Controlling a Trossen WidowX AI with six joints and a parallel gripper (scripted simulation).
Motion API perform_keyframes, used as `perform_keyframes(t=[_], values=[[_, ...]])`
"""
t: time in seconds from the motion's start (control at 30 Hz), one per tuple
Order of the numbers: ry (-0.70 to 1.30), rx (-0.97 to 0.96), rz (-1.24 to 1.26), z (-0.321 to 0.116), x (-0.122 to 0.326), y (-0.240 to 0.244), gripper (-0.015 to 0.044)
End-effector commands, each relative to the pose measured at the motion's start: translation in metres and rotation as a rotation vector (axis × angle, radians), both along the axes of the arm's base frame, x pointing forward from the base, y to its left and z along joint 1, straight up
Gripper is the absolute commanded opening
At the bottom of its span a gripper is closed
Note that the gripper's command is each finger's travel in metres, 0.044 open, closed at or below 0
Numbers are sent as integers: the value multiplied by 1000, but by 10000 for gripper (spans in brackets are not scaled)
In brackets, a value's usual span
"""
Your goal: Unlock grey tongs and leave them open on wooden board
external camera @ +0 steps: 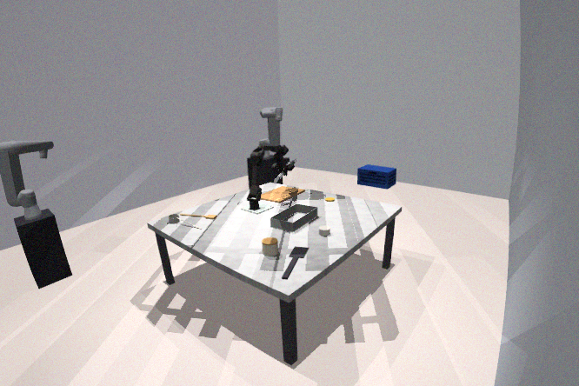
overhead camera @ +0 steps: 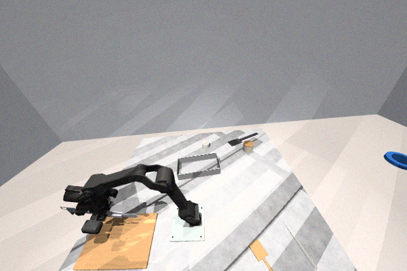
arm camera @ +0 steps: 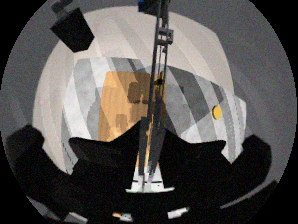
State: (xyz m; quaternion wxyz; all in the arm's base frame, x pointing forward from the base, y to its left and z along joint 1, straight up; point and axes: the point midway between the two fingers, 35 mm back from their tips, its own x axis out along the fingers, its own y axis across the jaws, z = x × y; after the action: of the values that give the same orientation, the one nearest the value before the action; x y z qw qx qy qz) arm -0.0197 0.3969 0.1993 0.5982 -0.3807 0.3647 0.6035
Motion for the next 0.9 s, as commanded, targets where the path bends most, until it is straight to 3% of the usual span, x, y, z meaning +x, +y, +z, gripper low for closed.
perform_keyframes(t=[0.0,0.87], values=[[7,-56,-6,0,0,0,-150],[9,-392,-17,-2,1,-14,-150]])
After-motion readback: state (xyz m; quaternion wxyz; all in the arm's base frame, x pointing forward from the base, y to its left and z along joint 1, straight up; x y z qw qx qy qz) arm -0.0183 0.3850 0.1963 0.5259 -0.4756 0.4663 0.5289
